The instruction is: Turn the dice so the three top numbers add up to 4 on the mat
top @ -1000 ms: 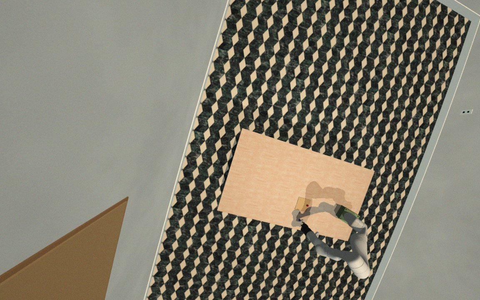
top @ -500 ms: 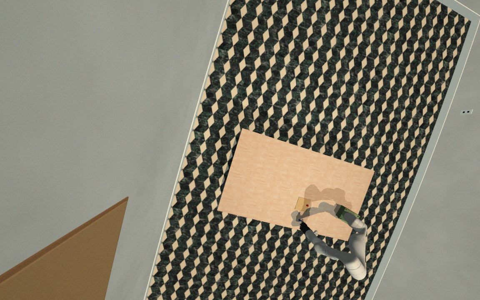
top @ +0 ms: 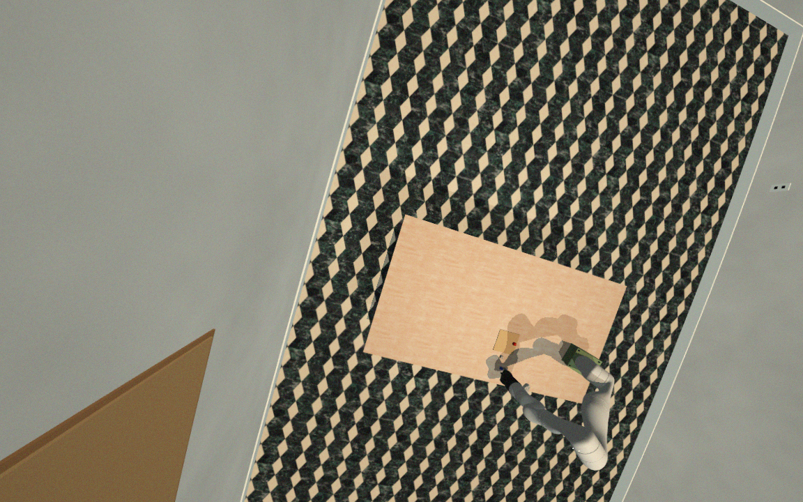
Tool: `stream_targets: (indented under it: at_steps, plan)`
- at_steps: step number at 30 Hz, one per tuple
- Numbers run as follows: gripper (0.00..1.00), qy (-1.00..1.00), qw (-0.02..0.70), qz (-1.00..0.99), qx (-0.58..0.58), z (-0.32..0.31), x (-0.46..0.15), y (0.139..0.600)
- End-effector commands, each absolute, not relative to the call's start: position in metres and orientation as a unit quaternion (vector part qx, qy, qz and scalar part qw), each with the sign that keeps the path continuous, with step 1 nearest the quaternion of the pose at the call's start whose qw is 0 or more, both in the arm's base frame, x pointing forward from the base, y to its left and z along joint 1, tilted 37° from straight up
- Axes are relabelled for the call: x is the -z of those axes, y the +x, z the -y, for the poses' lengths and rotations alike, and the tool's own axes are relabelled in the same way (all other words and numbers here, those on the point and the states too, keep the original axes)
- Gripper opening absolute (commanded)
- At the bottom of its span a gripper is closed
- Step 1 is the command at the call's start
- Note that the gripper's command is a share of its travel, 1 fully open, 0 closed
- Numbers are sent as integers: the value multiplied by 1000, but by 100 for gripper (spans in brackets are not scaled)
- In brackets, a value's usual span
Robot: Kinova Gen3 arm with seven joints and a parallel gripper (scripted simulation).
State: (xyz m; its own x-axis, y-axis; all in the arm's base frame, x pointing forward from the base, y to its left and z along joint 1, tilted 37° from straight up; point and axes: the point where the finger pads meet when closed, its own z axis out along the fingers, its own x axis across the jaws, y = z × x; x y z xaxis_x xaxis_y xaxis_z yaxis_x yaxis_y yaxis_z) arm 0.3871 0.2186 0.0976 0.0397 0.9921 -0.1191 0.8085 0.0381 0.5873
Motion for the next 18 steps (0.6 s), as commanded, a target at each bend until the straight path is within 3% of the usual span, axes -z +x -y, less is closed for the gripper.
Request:
stream_targets:
  at_steps: [1, 18]
  plan:
    - [64, 671, 265, -671, -172, -217, -95, 388]
    - [64, 671, 265, -671, -172, -217, -92, 390]
